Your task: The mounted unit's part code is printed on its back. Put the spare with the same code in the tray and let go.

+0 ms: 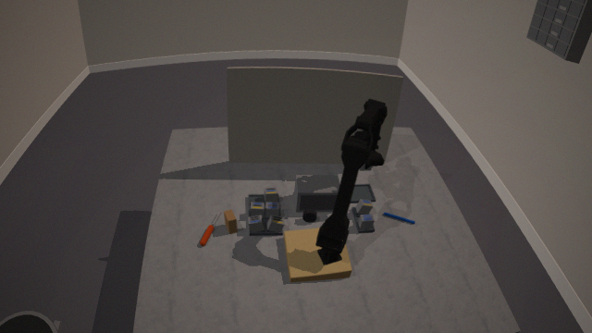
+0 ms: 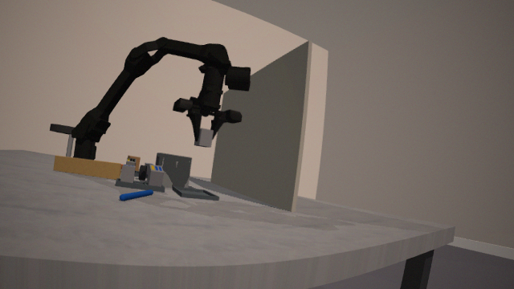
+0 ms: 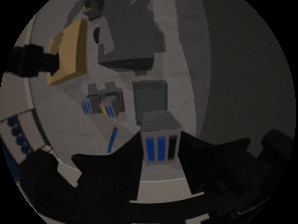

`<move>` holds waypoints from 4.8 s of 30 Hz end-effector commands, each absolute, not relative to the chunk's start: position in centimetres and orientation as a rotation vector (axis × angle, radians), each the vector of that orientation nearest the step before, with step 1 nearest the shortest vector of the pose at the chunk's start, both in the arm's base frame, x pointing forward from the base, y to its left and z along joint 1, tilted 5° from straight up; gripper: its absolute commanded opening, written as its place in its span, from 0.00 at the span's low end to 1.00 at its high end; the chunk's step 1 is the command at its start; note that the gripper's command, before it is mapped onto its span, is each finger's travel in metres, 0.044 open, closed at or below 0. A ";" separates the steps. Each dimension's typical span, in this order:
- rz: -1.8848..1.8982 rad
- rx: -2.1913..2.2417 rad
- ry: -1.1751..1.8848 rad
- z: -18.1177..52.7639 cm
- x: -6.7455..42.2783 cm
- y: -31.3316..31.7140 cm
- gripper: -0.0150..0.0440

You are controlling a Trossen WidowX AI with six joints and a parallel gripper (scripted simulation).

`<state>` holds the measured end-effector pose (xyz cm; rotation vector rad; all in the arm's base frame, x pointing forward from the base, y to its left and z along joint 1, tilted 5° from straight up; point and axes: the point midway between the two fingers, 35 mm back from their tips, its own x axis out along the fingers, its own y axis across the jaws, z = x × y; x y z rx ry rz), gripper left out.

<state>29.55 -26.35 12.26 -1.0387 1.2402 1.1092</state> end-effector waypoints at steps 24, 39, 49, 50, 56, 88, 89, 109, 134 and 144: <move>1.111 -1.045 1.241 10.2 29.8 -26.5 0.25; 1.110 -1.045 1.241 9.1 29.8 -26.5 0.25; 1.110 -1.045 1.241 8.3 29.9 -26.4 0.25; 1.110 -1.045 1.241 8.3 29.9 -26.4 0.25; 1.110 -1.045 1.241 7.8 29.9 -26.4 0.25; 1.110 -1.045 1.241 5.4 29.8 -26.2 0.25; 1.110 -1.045 1.241 5.3 29.8 -26.2 0.25; 1.111 -1.045 1.241 3.8 29.7 -26.0 0.25; 1.111 -1.044 1.241 2.0 29.5 -25.7 0.25; 1.111 -1.044 1.241 1.3 29.4 -25.5 0.25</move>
